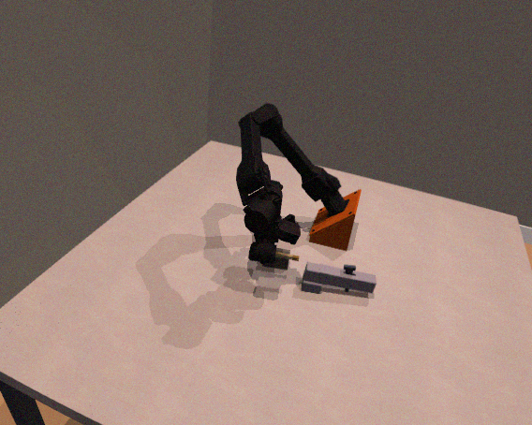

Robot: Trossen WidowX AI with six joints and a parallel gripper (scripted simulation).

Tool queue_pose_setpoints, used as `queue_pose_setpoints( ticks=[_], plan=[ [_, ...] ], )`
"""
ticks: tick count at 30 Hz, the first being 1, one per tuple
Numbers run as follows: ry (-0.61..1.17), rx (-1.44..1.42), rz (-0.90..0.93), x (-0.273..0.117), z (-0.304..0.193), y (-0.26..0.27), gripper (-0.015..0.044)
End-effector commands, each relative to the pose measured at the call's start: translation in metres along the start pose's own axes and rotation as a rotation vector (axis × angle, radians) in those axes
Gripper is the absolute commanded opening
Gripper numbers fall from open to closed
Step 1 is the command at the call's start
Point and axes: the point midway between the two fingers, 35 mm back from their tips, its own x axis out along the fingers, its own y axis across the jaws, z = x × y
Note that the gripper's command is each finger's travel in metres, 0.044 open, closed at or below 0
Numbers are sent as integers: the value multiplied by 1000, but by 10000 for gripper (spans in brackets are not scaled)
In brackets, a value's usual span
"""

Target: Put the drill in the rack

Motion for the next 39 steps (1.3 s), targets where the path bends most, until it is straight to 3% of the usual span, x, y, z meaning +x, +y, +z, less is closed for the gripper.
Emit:
queue_pose_setpoints(
  ticks=[1, 39],
  plan=[
    [4, 7, -4, -3, -1, -1, 0],
    [3, 7, -4, -14, 0, -3, 0]
  ],
)
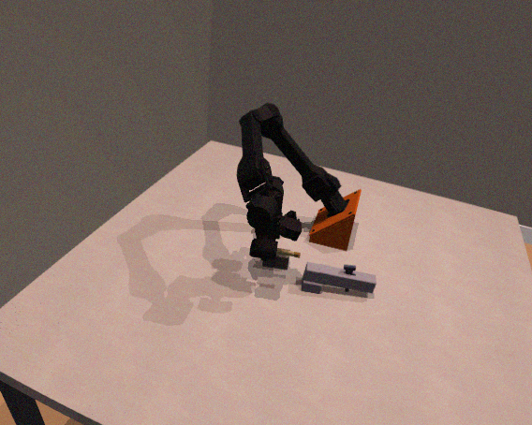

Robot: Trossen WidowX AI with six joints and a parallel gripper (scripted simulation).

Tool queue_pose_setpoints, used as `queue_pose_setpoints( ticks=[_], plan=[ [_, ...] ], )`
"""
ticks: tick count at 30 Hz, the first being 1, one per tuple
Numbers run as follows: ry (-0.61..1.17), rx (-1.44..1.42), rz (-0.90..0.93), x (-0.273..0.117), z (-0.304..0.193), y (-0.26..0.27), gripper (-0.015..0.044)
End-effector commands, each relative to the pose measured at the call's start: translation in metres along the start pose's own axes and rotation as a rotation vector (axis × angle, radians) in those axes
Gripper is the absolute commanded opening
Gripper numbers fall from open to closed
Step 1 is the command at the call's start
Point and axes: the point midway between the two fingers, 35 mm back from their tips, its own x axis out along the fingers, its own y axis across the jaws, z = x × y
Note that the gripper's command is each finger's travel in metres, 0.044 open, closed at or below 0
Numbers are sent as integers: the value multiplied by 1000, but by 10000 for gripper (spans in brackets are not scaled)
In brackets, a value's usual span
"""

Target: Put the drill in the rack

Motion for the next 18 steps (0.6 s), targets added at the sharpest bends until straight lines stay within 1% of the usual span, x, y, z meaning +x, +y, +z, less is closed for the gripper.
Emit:
queue_pose_setpoints(
  ticks=[1, 18],
  plan=[
    [4, 8, -4, -2, -2, -2, 0],
    [4, 8, -4, -5, -3, -3, 0]
  ],
)
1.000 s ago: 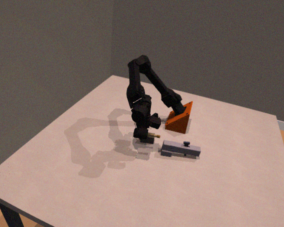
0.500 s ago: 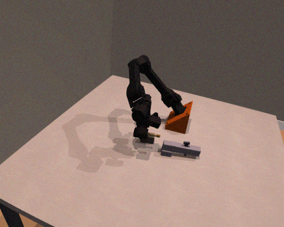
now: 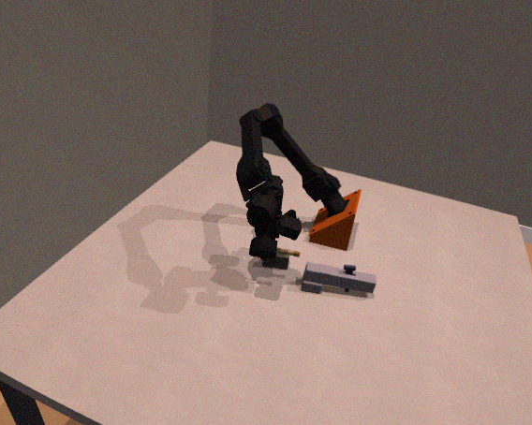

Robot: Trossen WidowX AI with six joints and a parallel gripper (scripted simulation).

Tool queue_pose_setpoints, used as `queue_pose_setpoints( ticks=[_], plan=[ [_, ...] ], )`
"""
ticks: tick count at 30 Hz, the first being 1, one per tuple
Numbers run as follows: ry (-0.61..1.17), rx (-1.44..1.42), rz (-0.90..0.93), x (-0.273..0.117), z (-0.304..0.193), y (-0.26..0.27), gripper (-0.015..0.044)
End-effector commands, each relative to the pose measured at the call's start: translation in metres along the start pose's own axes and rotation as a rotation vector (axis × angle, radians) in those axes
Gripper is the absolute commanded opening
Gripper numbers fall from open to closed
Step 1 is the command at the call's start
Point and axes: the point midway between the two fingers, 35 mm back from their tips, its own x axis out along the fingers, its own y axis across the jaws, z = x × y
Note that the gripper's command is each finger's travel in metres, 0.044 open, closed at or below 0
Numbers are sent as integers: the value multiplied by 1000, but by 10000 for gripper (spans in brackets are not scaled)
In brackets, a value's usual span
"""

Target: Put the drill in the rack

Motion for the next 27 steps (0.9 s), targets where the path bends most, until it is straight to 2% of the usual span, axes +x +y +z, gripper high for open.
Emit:
queue_pose_setpoints(
  ticks=[1, 27],
  plan=[
    [4, 8, -4, -1, -2, 0, 0],
    [5, 7, -2, 8, -14, 47, 0]
  ],
)
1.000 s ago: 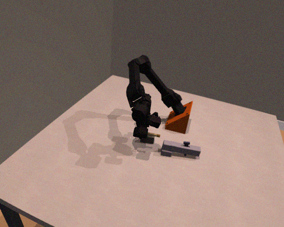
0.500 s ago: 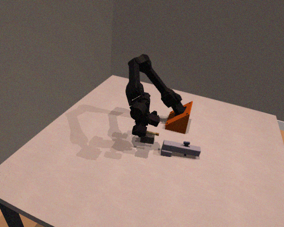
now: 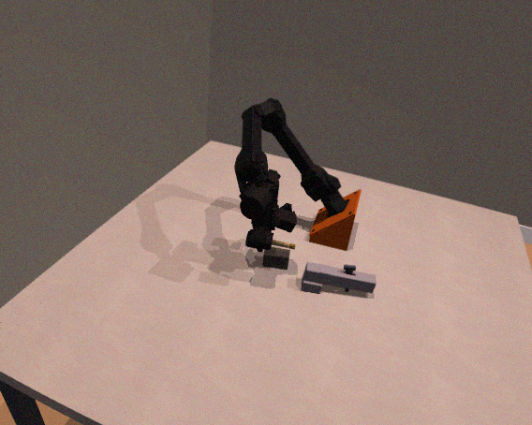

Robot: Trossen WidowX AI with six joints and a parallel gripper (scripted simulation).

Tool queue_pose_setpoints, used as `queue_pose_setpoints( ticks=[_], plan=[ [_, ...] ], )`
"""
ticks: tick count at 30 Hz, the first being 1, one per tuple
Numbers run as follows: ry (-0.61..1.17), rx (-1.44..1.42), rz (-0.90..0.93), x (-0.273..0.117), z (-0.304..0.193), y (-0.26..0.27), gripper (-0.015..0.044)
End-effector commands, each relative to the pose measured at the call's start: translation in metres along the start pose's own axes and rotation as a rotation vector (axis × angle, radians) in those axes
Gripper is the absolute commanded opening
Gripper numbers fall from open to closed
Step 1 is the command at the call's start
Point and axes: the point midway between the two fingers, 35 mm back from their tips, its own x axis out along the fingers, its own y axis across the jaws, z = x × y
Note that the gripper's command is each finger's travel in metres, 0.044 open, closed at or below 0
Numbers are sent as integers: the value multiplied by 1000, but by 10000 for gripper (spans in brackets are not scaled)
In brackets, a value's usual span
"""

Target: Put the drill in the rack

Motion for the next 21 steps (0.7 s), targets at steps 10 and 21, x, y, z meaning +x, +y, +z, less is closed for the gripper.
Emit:
queue_pose_setpoints(
  ticks=[10, 21],
  plan=[
    [2, -8, -1, 3, -5, 24, 0],
    [3, -8, 0, 17, -7, 28, 0]
  ],
)
